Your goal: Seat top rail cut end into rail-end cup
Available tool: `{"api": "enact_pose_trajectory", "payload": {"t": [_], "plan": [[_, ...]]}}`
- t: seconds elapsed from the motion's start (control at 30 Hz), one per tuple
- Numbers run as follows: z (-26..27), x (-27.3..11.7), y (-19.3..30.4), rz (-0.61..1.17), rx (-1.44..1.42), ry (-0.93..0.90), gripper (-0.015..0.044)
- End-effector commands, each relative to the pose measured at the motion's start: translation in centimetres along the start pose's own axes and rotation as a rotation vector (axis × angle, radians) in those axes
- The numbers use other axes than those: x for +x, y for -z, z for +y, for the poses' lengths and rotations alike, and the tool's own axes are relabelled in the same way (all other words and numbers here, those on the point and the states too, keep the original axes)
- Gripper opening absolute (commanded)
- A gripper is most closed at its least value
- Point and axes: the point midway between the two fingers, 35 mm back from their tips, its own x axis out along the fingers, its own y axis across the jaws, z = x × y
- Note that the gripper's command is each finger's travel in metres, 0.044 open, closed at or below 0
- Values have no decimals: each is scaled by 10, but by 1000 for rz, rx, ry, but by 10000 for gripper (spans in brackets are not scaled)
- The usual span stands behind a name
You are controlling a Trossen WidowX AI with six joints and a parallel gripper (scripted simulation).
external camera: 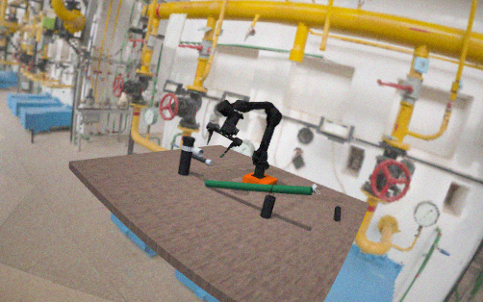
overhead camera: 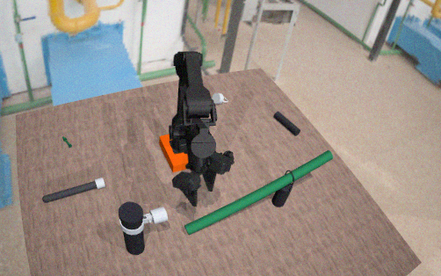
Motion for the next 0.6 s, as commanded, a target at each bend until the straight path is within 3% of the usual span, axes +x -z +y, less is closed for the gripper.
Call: {"api": "enact_pose_trajectory", "payload": {"t": [0.0,0.57], "plan": [[32,-47,-33,-8,674,39,440],[35,-51,-35,-11,753,42,440]]}}
